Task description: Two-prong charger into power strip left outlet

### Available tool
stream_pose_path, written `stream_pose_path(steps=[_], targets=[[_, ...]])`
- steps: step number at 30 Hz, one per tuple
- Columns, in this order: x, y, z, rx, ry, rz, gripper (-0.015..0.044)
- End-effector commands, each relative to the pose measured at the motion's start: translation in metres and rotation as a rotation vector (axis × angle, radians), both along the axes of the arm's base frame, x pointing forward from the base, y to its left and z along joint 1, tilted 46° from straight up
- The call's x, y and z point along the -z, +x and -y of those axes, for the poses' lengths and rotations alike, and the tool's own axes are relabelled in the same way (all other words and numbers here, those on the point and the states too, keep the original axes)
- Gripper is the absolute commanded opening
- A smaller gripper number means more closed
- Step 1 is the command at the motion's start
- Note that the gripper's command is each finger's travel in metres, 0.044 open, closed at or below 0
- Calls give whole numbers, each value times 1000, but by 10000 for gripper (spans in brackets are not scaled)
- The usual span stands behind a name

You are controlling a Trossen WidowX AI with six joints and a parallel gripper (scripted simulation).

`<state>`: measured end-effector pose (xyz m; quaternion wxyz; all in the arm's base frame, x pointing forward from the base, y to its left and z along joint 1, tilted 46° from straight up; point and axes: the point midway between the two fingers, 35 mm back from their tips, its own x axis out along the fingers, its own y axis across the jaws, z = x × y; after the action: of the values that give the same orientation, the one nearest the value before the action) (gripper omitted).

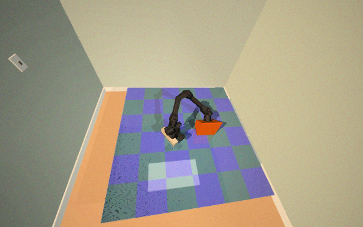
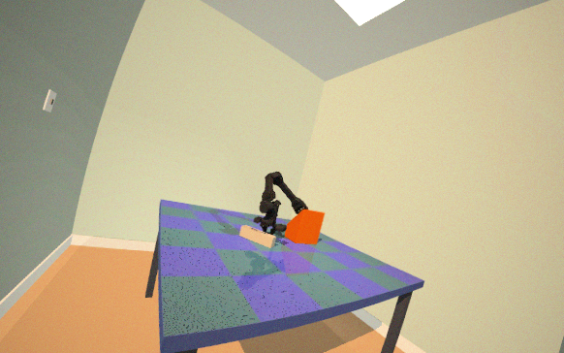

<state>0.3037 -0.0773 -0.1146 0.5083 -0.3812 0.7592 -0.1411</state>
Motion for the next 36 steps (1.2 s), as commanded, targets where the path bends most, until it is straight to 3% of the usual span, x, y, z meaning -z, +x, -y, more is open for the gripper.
stream_pose_path(steps=[1,36], targets=[[1,2,-2,2,5,5,0],[4,10,-4,2,5,6,0]])
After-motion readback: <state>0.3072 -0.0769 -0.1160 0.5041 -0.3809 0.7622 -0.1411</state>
